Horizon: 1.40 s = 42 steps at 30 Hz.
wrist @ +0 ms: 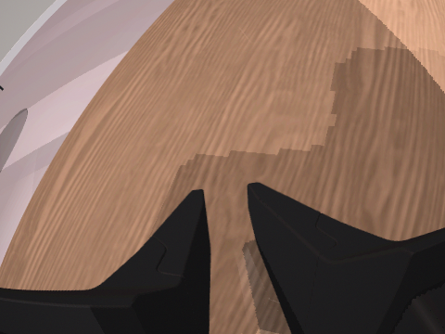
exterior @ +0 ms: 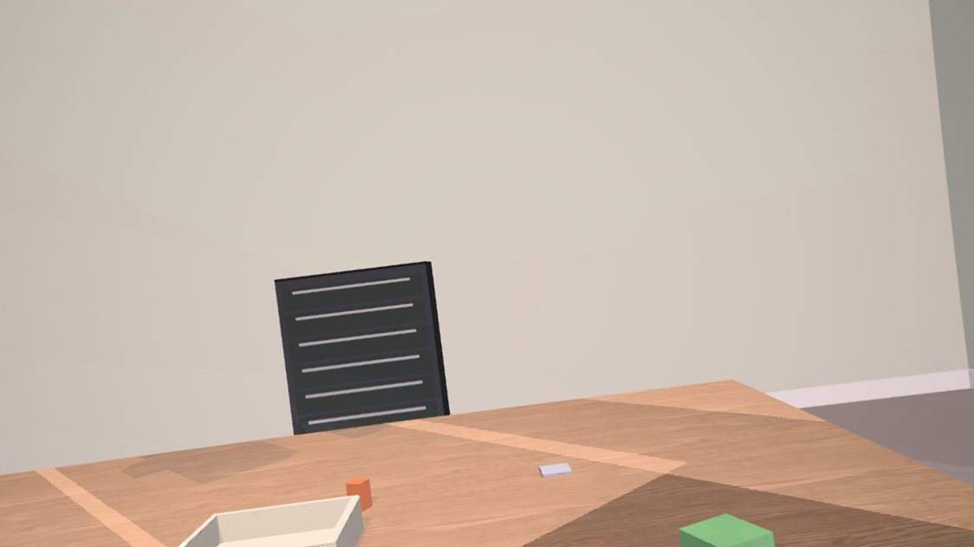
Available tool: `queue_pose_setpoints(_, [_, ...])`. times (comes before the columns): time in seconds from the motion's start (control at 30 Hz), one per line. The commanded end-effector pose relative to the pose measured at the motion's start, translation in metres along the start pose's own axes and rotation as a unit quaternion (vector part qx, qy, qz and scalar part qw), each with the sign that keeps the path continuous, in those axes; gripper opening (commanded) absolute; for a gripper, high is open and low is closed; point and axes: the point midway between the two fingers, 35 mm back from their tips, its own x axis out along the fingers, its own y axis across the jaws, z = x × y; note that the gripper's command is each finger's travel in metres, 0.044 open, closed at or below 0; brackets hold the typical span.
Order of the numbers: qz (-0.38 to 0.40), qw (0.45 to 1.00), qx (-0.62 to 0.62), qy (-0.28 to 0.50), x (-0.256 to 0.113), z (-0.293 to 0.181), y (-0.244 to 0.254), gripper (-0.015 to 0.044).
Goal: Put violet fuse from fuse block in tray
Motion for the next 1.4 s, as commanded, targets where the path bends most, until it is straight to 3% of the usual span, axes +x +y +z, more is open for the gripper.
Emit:
queue_pose_setpoints(0.0, [0.032,0.996,-0.054,0.057,-0.02,-0.03,0.029,0.0074])
queue_pose_setpoints(0.2, [0.091,0.974,-0.143,0.15,-0.065,-0.08,0.07,0.0074])
queue_pose_setpoints(0.47, [0.17,0.925,-0.201,0.274,-0.154,-0.152,0.108,0.0074])
queue_pose_setpoints(0.77, [0.236,0.83,-0.33,0.383,-0.264,-0.23,0.097,0.0074])
queue_pose_setpoints(1.03, [0.288,0.68,-0.516,0.433,-0.362,-0.273,0.045,0.0074])
queue_pose_setpoints(1.37, [0.405,0.353,-0.751,0.383,-0.495,-0.273,-0.058,0.0074])
